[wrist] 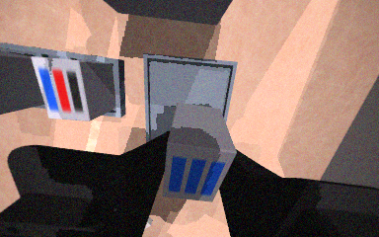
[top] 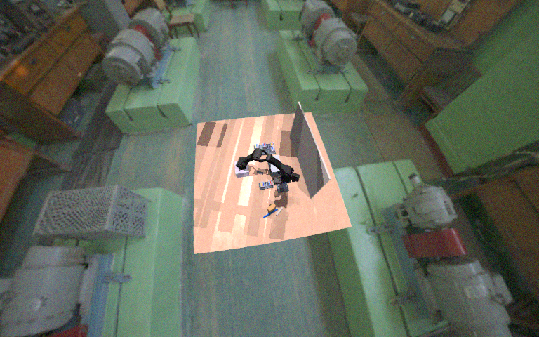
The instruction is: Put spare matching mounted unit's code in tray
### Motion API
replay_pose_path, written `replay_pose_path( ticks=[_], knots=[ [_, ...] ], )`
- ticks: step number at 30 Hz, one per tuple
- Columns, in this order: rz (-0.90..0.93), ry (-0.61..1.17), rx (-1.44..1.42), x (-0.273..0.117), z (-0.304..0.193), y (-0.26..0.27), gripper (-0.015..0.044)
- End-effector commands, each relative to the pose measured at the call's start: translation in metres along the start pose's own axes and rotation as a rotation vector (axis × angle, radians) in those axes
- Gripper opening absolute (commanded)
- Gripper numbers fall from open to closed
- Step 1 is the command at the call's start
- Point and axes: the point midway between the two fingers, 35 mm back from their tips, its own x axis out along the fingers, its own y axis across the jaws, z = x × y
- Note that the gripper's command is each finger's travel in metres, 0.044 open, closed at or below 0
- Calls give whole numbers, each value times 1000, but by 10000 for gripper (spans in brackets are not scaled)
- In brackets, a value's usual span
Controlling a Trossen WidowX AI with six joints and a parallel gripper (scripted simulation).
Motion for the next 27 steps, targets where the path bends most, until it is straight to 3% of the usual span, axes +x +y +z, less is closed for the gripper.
replay_pose_path(
  ticks=[1,27],
  knots=[
    [2,4,-3,4,-1,1,0],
    [3,4,-4,32,2,5,0]
  ],
)
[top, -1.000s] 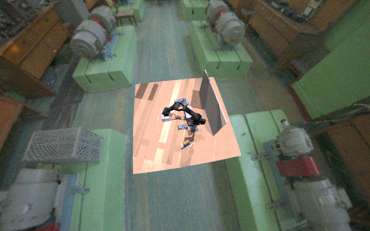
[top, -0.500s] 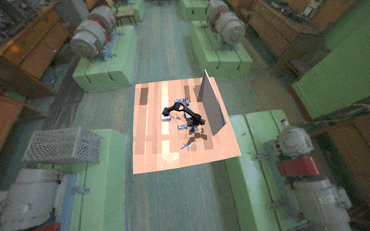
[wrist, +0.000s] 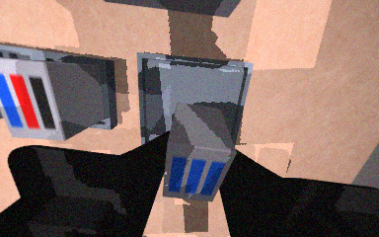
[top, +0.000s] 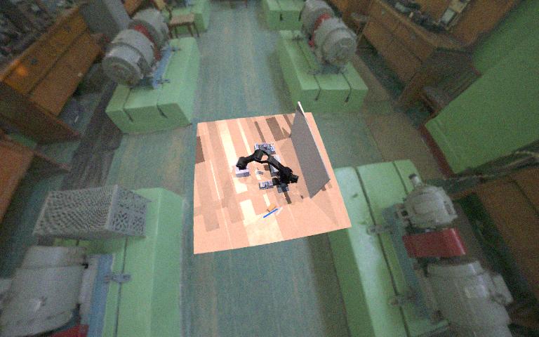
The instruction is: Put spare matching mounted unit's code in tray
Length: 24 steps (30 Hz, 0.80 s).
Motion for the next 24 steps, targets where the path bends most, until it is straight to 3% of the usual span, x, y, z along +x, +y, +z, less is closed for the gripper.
replay_pose_path(
  ticks=[1,7,24],
  knots=[
    [2,4,-3,4,0,1,0],
    [3,4,-4,10,0,2,0],
    [0,0,0,5,1,1,440]
  ],
)
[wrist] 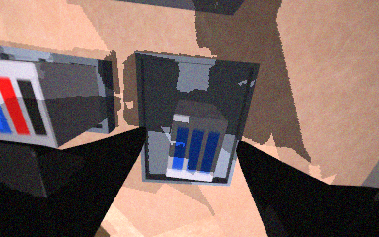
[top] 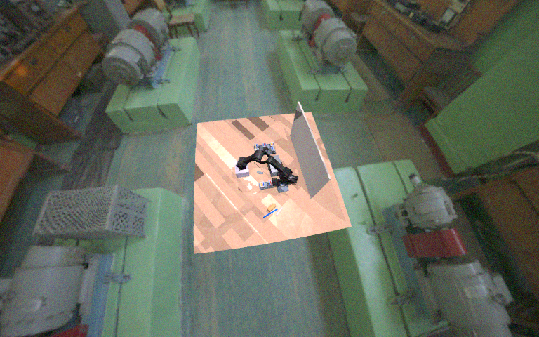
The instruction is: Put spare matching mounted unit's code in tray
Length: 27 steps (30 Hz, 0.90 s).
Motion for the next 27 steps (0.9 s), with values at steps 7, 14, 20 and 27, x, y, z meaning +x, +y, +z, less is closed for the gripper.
replay_pose_path(
  ticks=[7,14,20,27],
  knots=[
    [0,4,-3,-104,0,0,440],
    [0,4,-3,-107,0,0,440],
    [-19,9,-5,-111,-1,-2,440],
    [-19,9,-5,-111,-1,-2,440]
  ],
)
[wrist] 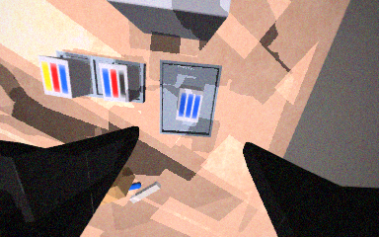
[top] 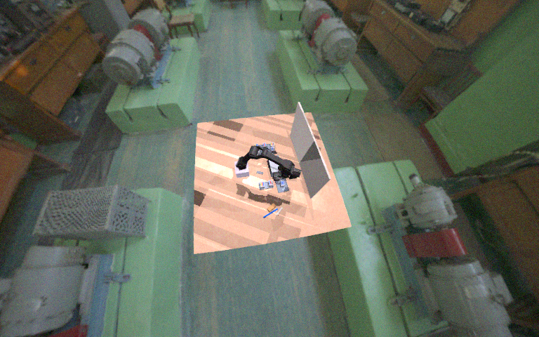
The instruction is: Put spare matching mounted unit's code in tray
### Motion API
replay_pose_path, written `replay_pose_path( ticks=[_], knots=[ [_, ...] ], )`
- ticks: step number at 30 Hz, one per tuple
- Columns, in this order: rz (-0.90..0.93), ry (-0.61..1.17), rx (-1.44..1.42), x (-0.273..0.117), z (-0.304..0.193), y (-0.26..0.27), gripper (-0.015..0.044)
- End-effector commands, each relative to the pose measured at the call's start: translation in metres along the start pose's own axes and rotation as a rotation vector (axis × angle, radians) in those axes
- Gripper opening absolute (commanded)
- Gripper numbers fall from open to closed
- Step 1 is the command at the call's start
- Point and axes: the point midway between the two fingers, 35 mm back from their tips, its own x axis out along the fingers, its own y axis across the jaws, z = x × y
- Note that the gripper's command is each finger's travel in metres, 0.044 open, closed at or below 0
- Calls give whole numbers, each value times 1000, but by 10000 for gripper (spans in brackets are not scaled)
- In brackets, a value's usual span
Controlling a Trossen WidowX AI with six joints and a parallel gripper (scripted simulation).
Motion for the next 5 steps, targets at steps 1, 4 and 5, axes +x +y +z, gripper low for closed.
replay_pose_path(
  ticks=[1,4,5],
  knots=[
    [-3,2,0,-1,0,0,440],
    [-3,2,0,-1,0,0,440],
    [-3,2,0,-1,0,0,440]
  ],
)
